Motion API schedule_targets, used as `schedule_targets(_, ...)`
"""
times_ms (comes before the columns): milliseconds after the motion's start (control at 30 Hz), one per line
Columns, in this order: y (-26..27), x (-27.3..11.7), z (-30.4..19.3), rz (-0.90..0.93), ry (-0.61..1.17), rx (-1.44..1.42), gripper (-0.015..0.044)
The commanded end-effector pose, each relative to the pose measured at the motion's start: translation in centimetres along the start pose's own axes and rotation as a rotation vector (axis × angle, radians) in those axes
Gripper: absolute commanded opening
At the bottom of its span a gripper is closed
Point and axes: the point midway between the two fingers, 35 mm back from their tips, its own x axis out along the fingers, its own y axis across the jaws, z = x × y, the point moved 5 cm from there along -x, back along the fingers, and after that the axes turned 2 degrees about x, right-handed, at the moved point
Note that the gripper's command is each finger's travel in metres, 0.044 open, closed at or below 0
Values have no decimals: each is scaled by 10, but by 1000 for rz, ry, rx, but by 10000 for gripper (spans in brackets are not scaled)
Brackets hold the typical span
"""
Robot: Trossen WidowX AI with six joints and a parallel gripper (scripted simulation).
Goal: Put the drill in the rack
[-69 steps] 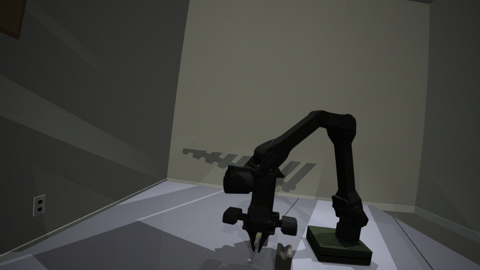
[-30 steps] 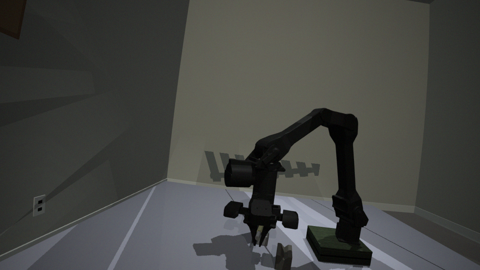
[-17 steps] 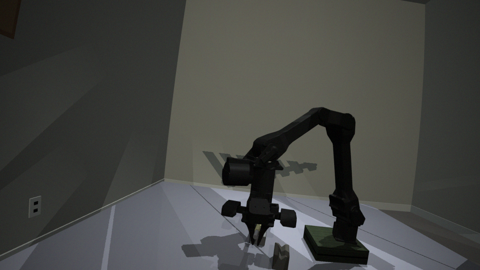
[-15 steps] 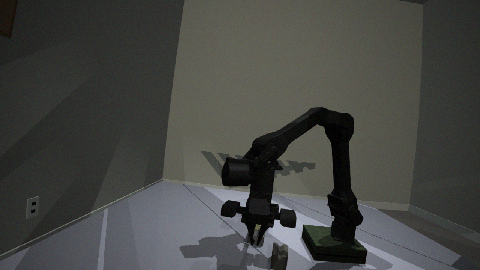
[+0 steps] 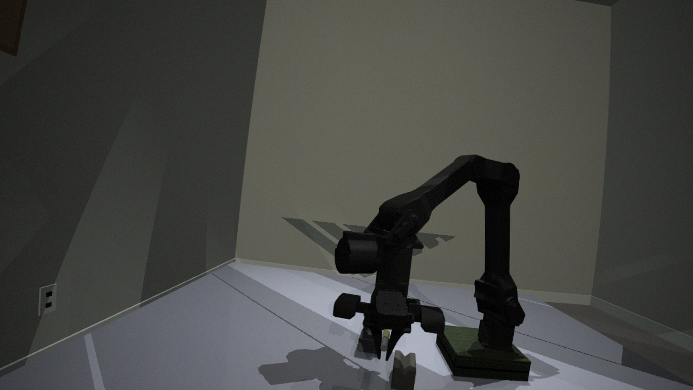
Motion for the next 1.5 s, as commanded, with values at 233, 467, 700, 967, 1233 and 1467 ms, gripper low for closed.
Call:
schedule_targets(233,21,0,4,2,-5,4,0)
schedule_targets(467,33,-1,6,3,-5,4,0)
schedule_targets(700,41,1,8,4,-5,4,0)
schedule_targets(967,40,16,8,4,-5,4,0)
schedule_targets(1233,41,25,8,4,-5,4,0)
schedule_targets(1467,40,31,8,4,-5,4,0)
